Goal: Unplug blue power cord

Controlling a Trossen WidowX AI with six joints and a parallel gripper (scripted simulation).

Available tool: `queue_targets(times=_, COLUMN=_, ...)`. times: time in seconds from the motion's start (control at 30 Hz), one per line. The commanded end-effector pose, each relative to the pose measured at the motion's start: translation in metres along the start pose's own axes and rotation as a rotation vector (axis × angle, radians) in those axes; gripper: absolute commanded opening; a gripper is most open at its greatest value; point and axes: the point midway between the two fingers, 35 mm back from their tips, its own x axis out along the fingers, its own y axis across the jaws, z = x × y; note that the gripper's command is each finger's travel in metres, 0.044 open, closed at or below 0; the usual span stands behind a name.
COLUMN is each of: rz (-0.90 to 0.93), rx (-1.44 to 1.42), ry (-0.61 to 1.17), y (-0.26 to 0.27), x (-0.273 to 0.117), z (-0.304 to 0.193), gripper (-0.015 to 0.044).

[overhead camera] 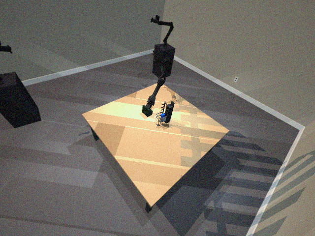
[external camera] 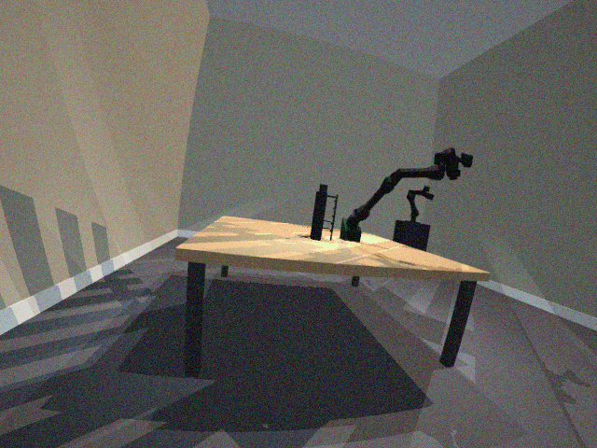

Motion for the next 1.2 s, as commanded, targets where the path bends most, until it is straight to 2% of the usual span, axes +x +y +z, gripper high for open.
queue_targets(times=0.0, rz=0.007, rx=0.001, ry=-0.001, y=0.001, x=-0.001, z=0.0, gripper=0.0374)
queue_targets(times=0.1, rz=0.111, rx=0.014, ry=-0.017, y=0.019, x=-0.021, z=0.003, gripper=0.0295)
queue_targets(times=0.27, rz=0.255, rx=0.196, ry=-0.055, y=0.044, x=-0.06, z=0.022, gripper=0.0164)
queue_targets(times=0.43, rz=0.451, rx=0.406, ry=-0.07, y=0.069, x=-0.119, z=0.041, gripper=0.016)
queue_targets(times=0.63, rz=0.736, rx=0.669, ry=-0.031, y=0.088, x=-0.208, z=0.06, gripper=0.016)
queue_targets(times=0.73, rz=0.878, rx=0.714, ry=-0.001, y=0.092, x=-0.254, z=0.065, gripper=0.016)
queue_targets(times=0.97, rz=1.132, rx=0.954, ry=0.14, y=0.082, x=-0.341, z=0.076, gripper=0.016)
queue_targets(times=1.17, rz=1.383, rx=1.178, ry=0.367, y=0.053, x=-0.429, z=0.083, gripper=0.016)
